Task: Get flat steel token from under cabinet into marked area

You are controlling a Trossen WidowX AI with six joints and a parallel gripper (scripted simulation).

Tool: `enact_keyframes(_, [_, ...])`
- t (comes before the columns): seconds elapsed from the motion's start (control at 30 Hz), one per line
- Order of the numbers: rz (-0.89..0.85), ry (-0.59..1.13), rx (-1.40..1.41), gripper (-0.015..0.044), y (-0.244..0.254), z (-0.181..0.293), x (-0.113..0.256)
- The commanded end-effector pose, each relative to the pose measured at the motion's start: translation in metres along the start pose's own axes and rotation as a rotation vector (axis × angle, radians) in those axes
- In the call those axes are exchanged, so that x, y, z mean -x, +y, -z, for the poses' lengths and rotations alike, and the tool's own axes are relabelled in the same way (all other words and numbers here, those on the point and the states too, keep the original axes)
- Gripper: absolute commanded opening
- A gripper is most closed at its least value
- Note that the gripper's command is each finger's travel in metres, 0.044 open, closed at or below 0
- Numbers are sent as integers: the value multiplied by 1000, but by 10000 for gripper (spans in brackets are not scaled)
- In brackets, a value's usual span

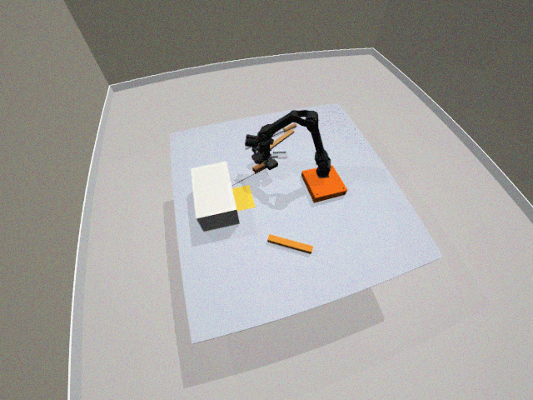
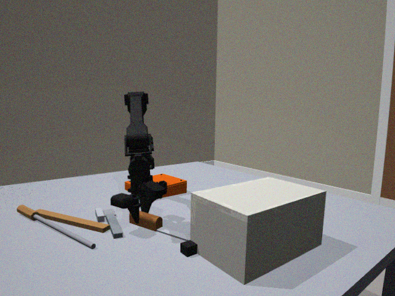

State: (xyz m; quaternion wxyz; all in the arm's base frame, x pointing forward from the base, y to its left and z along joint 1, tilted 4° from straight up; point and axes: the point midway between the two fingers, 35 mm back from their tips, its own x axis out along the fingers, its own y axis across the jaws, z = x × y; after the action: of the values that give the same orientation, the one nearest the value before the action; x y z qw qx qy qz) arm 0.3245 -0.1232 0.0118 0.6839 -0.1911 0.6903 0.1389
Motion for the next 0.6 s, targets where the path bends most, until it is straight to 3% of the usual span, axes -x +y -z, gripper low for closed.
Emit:
enact_keyframes(0.0, [3,0,0,0,-1,-8,0])
enact_keyframes(0.57, [3,-2,0,0,-1,-31,1])
